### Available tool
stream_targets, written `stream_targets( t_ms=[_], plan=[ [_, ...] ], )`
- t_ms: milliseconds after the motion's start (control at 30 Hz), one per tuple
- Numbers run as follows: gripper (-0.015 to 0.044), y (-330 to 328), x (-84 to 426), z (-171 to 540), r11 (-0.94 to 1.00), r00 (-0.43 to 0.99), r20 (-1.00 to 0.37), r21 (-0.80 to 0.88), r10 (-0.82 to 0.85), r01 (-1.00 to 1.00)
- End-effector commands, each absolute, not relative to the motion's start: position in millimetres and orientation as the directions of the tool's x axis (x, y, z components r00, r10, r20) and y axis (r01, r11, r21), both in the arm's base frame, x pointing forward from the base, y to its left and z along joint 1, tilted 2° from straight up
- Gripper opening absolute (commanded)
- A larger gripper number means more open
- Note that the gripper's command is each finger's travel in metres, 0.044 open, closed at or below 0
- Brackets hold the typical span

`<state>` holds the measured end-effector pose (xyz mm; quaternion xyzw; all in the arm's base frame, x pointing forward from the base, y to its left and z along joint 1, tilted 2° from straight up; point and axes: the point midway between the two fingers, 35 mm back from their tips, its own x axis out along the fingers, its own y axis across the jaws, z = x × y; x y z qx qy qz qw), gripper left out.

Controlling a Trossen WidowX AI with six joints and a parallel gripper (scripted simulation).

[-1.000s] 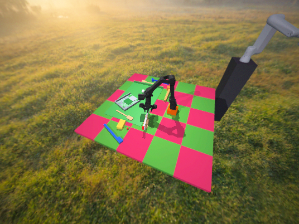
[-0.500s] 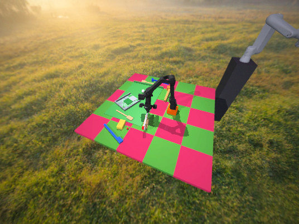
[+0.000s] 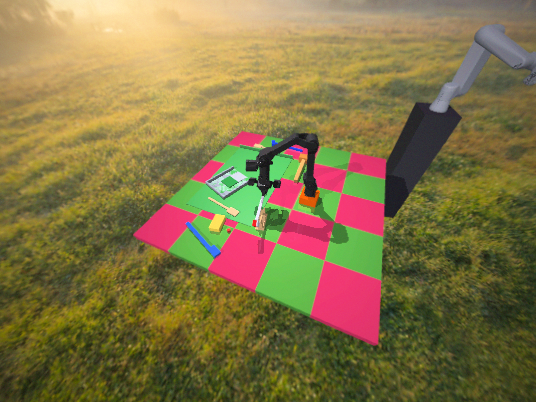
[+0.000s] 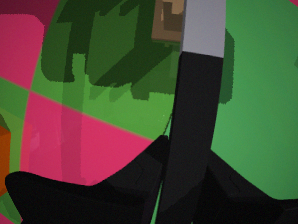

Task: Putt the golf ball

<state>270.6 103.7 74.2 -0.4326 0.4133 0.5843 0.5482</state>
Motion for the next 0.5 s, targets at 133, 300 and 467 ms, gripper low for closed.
stream_targets(
  t_ms=[133,300,467],
  plan=[
    [0.0,103,267,117,-0.064,-0.011,-0.956,-0.008,0.295,-0.998],
    [0.0,94,273,109,-0.003,-0.004,-0.96,0.004,0.28,-1.0],
    [0.0,68,283,110,0.181,0.026,-0.965,0.022,0.259,-0.983]
  ],
)
